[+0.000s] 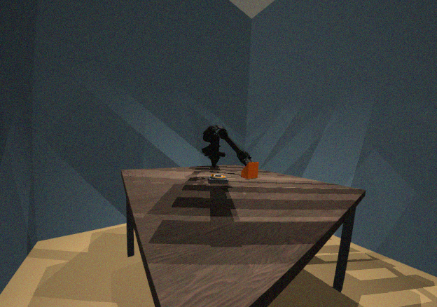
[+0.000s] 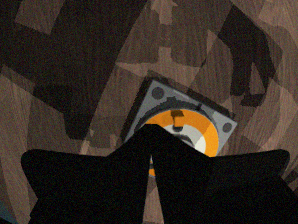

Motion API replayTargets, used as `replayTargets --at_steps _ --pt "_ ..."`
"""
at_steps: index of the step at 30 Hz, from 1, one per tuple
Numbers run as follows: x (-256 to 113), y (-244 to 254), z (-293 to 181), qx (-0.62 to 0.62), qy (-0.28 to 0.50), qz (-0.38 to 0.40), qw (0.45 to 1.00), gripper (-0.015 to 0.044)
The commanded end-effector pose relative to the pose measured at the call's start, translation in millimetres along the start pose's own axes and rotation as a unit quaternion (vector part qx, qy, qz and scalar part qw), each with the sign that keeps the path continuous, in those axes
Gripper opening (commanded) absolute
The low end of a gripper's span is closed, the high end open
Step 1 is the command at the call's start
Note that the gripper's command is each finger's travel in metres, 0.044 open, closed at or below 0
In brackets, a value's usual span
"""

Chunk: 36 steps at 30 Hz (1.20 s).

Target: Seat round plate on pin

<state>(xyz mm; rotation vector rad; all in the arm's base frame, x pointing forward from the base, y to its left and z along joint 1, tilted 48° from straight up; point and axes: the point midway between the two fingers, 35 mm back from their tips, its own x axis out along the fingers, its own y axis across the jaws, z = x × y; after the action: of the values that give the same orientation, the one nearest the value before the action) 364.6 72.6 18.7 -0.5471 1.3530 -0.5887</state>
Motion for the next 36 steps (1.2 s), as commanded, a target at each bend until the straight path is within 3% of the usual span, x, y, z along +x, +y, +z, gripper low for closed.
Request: replayTargets --at_steps 1,8,17,36 --pt "7 -2 -12 -0.078 0.028 -0.039 0.996 0.0000" --pt "11 -5 -10 -0.078 0.028 -0.039 0.996 0.0000" --pt "54 -10 -12 -0.078 0.028 -0.040 0.996 0.0000" --pt "55 -30 -5 -0.078 0.028 -0.040 0.996 0.0000"
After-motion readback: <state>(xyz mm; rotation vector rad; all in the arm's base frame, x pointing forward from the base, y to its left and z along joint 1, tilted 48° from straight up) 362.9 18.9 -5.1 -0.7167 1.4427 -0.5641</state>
